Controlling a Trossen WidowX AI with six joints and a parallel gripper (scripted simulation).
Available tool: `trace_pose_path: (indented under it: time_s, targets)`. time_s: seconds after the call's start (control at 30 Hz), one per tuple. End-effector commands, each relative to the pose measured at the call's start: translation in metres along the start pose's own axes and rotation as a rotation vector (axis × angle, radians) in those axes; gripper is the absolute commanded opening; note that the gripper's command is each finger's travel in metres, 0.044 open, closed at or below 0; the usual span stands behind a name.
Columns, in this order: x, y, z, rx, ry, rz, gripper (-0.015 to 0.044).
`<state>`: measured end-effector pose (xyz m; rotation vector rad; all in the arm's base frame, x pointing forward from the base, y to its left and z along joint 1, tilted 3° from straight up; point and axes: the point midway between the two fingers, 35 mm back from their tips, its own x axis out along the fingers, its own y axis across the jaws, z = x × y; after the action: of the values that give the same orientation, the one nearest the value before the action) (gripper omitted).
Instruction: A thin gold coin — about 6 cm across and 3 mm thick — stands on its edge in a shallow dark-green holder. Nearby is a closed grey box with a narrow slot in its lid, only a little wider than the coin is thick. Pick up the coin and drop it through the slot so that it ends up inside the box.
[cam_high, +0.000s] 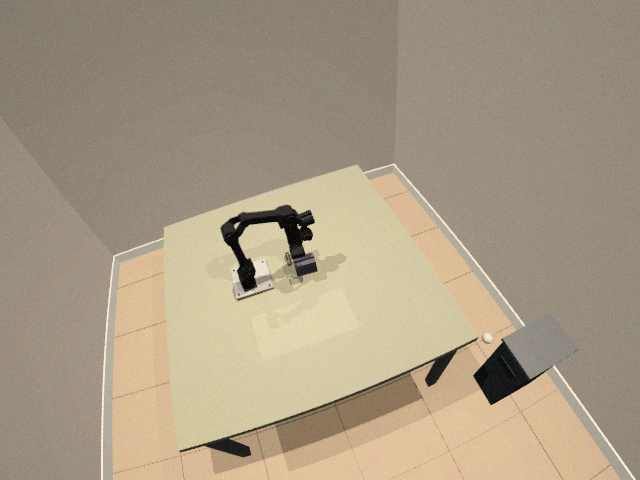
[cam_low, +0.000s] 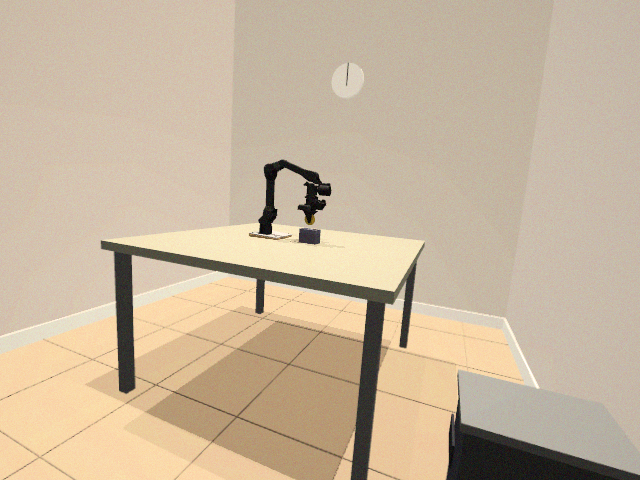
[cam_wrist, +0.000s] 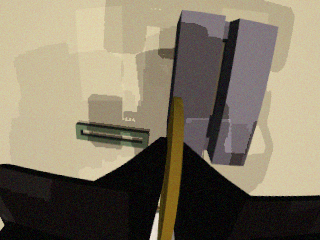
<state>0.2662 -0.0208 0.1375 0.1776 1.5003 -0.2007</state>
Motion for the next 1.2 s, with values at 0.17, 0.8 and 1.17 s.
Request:
trace_pose_path:
  time_s: [0.17,0.8,1.17]
  targets:
    - [-0.003,-0.018,0.015,-0.003,-0.012,0.005,0.0000]
    - [0.000,-0.028,0.017,0.000,-0.001,-0.002,0.0000]
    - [-0.004,-0.031,0.022,-0.006,-0.001,-0.002,0.0000]
